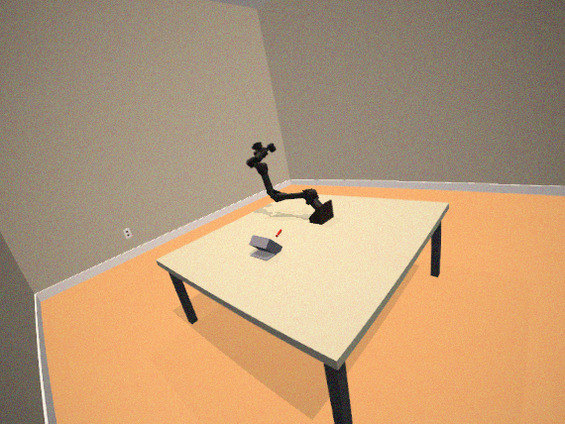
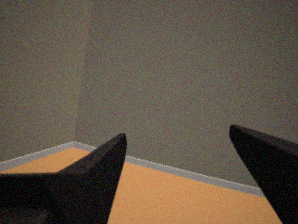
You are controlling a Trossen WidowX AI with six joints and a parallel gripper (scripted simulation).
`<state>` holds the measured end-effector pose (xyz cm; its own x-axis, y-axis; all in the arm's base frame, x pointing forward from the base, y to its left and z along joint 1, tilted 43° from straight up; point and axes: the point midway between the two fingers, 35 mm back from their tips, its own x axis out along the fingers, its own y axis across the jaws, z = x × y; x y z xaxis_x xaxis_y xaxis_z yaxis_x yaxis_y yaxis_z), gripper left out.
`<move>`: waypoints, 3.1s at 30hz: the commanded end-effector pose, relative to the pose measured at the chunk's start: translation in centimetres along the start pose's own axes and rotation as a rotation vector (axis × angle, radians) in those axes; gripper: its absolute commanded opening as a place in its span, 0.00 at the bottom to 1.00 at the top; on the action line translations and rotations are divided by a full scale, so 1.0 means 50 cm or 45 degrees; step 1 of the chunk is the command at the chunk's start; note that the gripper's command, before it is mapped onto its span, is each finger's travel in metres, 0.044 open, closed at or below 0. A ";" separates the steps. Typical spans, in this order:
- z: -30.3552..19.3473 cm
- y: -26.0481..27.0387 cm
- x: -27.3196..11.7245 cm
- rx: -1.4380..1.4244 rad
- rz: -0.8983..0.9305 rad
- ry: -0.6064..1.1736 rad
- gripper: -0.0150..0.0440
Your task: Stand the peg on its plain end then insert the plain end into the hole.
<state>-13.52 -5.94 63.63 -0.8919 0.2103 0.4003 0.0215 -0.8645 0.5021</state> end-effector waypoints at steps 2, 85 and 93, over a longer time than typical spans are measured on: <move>0.008 -0.011 0.003 0.000 -0.016 -0.018 1.00; 0.150 -0.754 -0.964 0.276 -2.964 -1.028 1.00; 0.057 -0.723 -1.063 0.499 -3.235 -0.894 1.00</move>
<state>33.66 16.88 28.36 0.7001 0.2718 -0.6603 -0.1313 0.9580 0.2551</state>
